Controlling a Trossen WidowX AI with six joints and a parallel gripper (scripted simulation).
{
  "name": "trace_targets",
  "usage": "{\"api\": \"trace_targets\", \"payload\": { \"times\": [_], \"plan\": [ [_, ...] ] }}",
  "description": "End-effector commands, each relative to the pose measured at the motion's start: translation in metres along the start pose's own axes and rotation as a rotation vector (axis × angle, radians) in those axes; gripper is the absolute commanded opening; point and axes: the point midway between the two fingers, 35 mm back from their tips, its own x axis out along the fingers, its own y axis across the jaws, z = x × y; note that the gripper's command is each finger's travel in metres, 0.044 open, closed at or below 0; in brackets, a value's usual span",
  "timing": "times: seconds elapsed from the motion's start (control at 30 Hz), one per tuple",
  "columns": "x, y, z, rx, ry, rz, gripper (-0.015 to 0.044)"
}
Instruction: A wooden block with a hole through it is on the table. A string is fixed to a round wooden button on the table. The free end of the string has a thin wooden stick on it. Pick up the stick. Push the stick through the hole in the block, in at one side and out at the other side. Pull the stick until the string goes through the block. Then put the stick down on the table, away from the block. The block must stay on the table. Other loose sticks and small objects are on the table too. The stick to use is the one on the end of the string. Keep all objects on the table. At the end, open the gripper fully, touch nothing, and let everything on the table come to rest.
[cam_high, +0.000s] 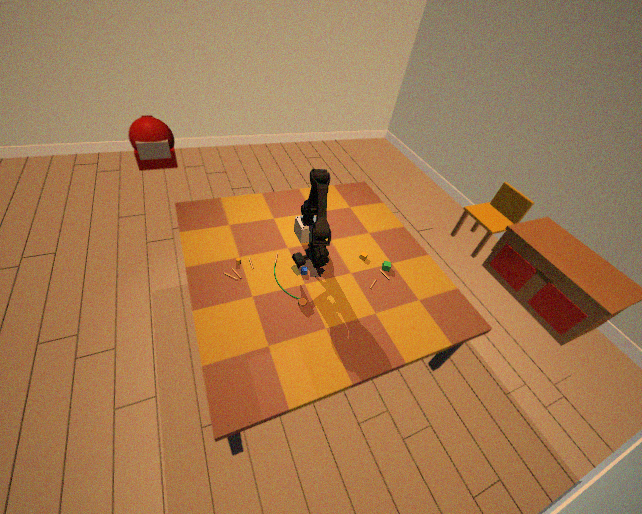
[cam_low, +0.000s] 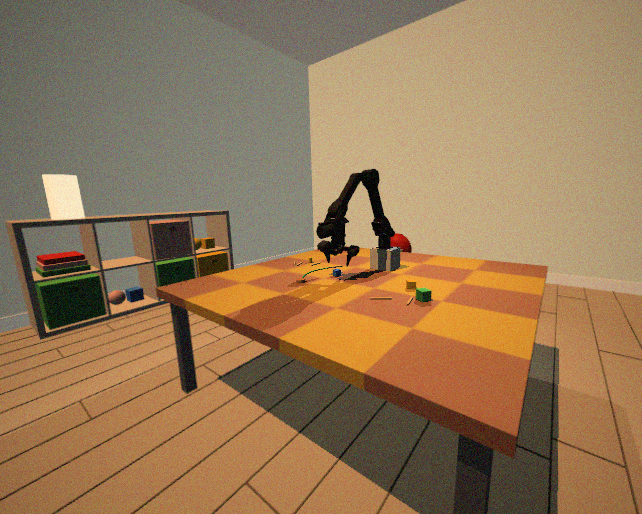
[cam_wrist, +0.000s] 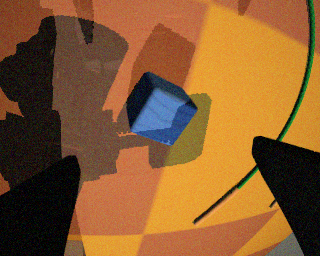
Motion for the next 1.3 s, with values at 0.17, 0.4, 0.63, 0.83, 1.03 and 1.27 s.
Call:
{"api": "trace_targets", "payload": {
  "times": [0.17, 0.4, 0.63, 0.83, 1.03, 1.27],
  "plan": [
    [-0.0050, -0.0107, -0.0060, -0.918, -0.254, 0.012, 0.0440],
    [-0.0050, -0.0107, -0.0060, -0.918, -0.254, 0.012, 0.0440],
    [-0.0050, -0.0107, -0.0060, -0.918, -0.254, 0.012, 0.0440],
    [-0.0050, -0.0107, -0.0060, -0.918, -0.254, 0.012, 0.0440],
    [-0.0051, -0.0112, -0.0061, -0.913, -0.251, 0.011, 0.0361],
    [-0.0051, -0.0112, -0.0061, -0.913, -0.251, 0.011, 0.0235]
  ]
}}
